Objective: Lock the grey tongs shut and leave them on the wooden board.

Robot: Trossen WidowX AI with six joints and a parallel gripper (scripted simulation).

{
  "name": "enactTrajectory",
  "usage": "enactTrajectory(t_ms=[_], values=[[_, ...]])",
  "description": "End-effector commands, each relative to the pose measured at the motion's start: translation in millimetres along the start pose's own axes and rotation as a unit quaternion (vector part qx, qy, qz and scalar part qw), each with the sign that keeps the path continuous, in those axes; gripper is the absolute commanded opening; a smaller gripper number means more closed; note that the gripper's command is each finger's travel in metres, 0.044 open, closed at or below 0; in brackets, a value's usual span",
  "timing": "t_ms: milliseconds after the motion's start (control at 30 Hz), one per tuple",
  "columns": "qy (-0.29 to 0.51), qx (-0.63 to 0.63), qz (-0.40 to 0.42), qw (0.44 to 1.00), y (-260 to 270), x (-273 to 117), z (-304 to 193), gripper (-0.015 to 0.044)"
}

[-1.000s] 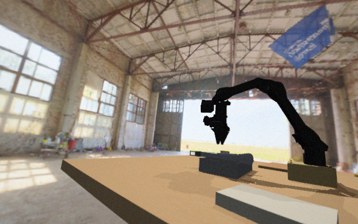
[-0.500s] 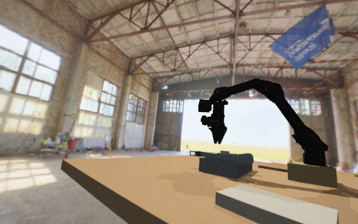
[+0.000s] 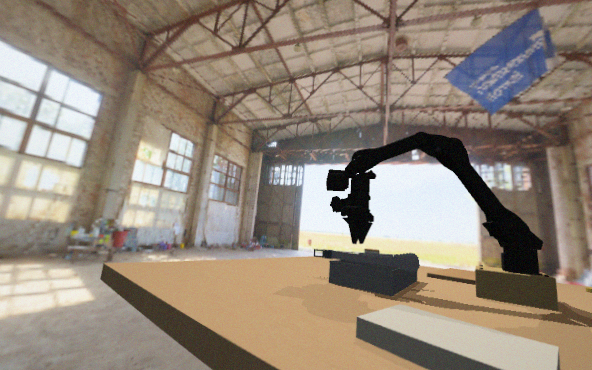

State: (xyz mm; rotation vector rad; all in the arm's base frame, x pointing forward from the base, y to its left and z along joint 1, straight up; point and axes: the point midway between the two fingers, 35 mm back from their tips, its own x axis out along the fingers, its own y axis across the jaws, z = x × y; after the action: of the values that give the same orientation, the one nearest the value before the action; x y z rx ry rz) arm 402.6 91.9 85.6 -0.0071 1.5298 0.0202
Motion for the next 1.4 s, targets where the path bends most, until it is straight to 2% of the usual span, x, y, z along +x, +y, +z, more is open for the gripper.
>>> enactTrajectory(t_ms=[0,1367], values=[[0.001,-0.002,-0.002,1.0,0,7,0,0.044],[0.001,-0.002,-0.002,1.0,0,75,-2,0.044]])
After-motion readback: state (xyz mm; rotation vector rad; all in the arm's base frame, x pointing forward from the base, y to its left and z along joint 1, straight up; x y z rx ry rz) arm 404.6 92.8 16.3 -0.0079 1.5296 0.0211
